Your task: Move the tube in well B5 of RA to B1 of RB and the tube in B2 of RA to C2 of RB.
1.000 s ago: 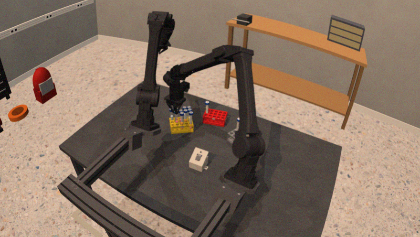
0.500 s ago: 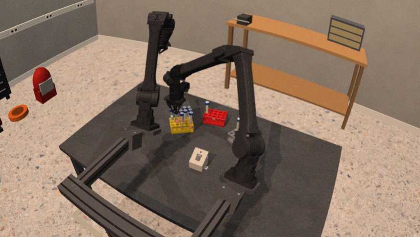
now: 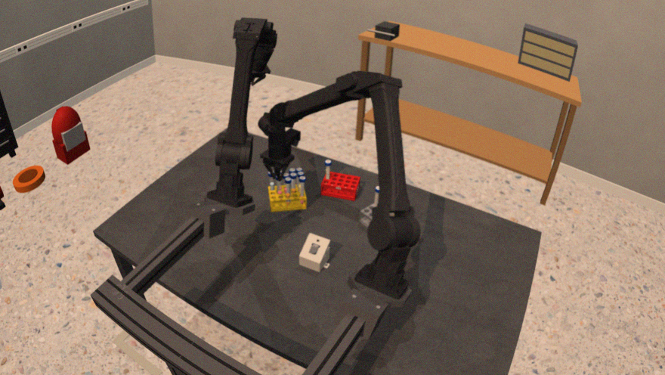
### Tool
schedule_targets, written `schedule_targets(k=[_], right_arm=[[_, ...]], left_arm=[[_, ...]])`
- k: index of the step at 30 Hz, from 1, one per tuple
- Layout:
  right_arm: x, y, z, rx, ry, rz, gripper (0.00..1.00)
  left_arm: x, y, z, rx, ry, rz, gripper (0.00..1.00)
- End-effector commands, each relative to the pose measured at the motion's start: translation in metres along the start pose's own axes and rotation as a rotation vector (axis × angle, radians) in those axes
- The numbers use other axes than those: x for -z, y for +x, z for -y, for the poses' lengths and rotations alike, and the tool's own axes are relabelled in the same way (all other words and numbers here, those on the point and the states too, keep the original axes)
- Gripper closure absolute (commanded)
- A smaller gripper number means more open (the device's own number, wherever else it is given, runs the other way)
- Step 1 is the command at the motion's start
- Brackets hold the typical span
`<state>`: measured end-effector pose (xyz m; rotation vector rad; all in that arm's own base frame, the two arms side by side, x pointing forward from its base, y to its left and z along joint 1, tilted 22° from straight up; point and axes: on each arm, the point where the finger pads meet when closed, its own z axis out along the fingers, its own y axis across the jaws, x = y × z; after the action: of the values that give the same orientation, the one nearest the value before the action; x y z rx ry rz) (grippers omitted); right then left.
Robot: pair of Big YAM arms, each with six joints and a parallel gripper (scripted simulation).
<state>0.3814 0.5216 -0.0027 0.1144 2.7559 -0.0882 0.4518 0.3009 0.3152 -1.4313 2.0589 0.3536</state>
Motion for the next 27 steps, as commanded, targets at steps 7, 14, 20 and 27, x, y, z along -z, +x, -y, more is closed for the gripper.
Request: schedule_targets(k=[7, 14, 20, 27], right_arm=[[0.007, -0.012, 0.003, -0.012, -0.019, 0.011, 1.00], [0.006, -0.011, 0.004, -0.011, -0.015, 0.008, 1.00], [0.008, -0.013, 0.004, -0.013, -0.020, 0.011, 1.00], [0.010, -0.007, -0.006, -0.007, -0.024, 0.011, 1.00]], left_arm=[[0.013, -0.015, 0.005, 0.013, 0.021, 0.031, 0.70], [0.013, -0.015, 0.005, 0.013, 0.021, 0.031, 0.70], [0.013, -0.015, 0.005, 0.013, 0.021, 0.031, 0.70], [0.013, -0.015, 0.005, 0.013, 0.021, 0.031, 0.70]])
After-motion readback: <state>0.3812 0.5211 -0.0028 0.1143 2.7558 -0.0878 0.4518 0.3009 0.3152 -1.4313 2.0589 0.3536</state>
